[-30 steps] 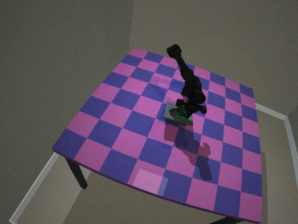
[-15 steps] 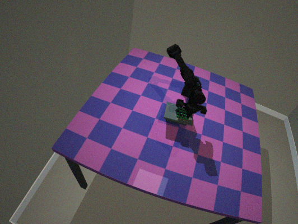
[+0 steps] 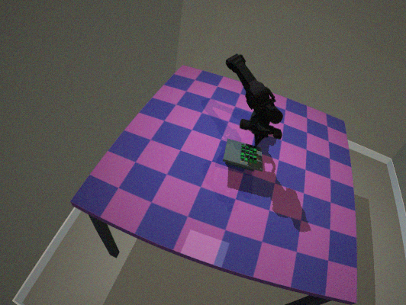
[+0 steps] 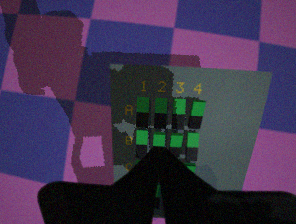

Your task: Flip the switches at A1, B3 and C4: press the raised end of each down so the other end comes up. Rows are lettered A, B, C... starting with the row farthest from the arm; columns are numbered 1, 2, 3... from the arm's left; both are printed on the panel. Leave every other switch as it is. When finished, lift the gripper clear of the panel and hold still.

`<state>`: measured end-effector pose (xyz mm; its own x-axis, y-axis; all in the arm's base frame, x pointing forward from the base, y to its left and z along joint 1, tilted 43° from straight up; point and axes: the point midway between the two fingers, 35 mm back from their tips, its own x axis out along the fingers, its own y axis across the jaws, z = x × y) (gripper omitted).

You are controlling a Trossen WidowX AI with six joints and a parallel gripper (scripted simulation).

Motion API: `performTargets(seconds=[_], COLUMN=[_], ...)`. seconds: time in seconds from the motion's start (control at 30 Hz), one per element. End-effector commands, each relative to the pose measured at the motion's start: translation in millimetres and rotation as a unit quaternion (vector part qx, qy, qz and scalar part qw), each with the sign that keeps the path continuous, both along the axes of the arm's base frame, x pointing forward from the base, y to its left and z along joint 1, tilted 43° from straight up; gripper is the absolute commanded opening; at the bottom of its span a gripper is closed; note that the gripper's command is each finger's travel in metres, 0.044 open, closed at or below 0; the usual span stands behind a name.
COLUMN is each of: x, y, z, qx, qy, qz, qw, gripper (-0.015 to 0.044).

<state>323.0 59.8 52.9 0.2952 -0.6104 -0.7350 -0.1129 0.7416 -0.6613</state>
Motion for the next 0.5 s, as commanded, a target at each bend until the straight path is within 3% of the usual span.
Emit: performTargets(seconds=[0.0,0.47], x=[-15.9,-2.9], y=[-20.7,-49.9], z=[10.8,-20.8], qx=[-0.003,-0.005], qy=[-0.003,0.006], qz=[-0.002,-0.010], qw=[1.000,1.000], gripper=[0.0000,0.0000])
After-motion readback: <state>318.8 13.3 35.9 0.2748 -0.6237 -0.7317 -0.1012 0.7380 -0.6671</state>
